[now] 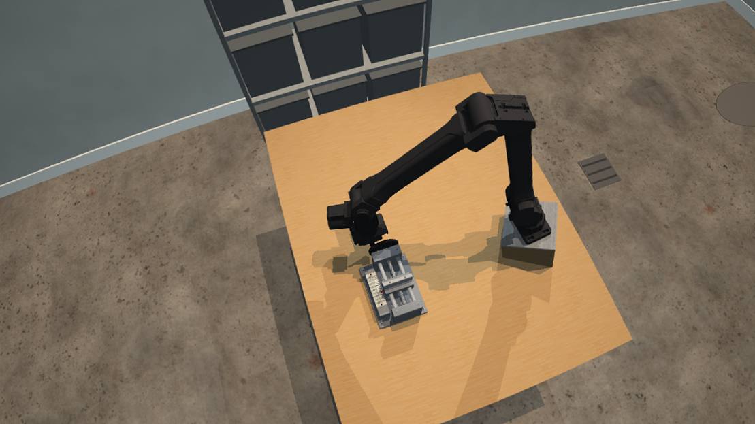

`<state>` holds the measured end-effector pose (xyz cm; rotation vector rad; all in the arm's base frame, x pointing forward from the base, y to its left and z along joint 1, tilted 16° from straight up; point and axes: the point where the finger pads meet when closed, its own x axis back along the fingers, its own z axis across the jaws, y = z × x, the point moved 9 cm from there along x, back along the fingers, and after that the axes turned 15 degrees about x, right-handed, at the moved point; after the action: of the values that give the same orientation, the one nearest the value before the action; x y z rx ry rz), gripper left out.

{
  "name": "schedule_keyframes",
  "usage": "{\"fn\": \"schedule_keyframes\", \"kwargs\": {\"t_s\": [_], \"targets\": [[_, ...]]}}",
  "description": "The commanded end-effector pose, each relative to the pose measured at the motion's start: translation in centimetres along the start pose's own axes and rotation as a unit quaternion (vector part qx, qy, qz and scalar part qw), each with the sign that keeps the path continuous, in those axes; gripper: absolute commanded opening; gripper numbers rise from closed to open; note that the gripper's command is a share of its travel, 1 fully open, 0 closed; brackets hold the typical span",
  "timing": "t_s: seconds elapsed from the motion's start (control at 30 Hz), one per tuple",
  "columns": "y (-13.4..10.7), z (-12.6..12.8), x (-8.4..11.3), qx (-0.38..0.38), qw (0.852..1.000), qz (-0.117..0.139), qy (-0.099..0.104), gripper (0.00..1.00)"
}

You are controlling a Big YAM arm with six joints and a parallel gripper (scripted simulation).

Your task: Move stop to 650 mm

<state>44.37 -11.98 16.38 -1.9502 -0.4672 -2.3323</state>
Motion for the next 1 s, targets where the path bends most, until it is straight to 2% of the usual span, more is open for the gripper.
{"fn": "schedule_keyframes", "kwargs": {"t_s": [0.0, 0.4, 0.97], "targets": [[1.2, 3.5, 4.4, -0.003, 0.998, -0.03, 0.058, 0.06], [1.1, 3.2, 4.9, -0.002, 0.998, -0.026, 0.051, 0.06], [1.0, 3.0, 5.9, -0.002, 0.998, -0.026, 0.051, 0.06]]}}
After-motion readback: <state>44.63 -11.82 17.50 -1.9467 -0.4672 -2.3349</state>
